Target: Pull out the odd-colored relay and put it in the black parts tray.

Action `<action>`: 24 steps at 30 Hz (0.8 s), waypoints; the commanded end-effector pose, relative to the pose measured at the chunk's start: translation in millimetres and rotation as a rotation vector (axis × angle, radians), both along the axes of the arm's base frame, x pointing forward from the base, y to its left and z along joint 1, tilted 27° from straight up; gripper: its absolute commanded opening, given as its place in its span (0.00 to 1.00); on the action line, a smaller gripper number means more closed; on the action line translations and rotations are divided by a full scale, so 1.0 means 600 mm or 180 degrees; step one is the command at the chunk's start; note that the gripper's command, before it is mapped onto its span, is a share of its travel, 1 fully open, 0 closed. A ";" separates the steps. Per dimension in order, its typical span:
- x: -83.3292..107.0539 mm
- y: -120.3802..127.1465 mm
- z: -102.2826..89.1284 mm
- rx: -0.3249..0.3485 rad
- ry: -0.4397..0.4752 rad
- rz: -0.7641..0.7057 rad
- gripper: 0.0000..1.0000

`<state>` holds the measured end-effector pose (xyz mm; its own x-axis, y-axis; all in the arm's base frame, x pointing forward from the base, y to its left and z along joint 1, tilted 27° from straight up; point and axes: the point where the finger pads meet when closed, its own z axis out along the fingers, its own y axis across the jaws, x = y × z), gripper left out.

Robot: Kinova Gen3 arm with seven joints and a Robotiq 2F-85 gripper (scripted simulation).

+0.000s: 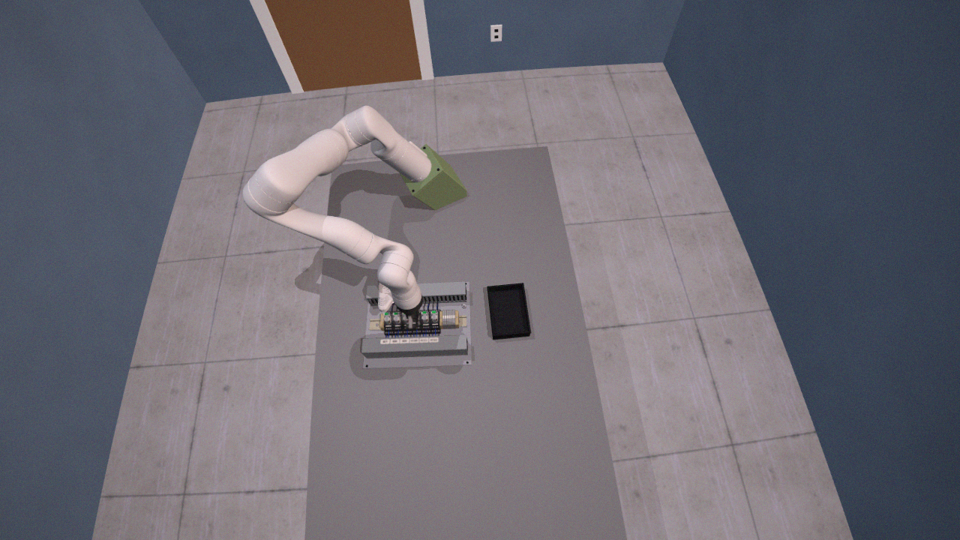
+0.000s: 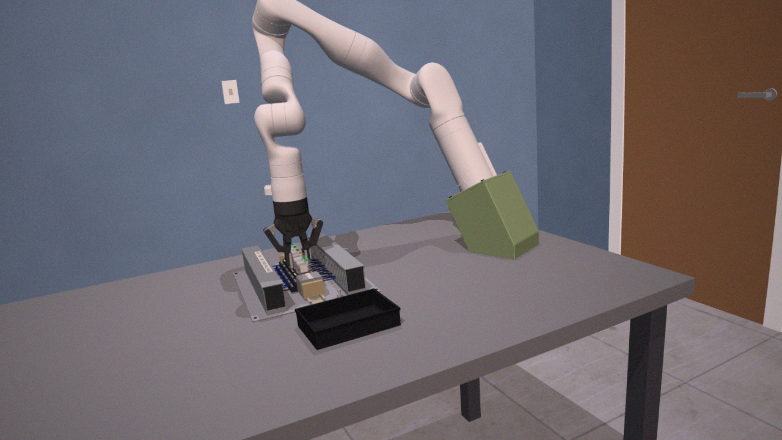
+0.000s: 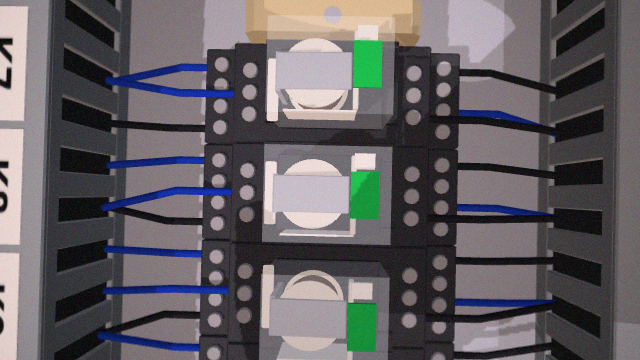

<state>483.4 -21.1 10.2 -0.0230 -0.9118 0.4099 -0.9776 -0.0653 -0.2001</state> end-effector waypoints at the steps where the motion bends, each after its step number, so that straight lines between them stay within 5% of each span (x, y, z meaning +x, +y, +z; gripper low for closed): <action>1: 0.001 0.002 0.003 0.0008 -0.0050 0.0011 0.00; 24: -0.001 0.002 0.003 0.0006 -0.0159 0.0060 0.00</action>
<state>482.3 -21.2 9.8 -0.0232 -0.9118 0.4100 -0.9677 -0.0824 -0.2381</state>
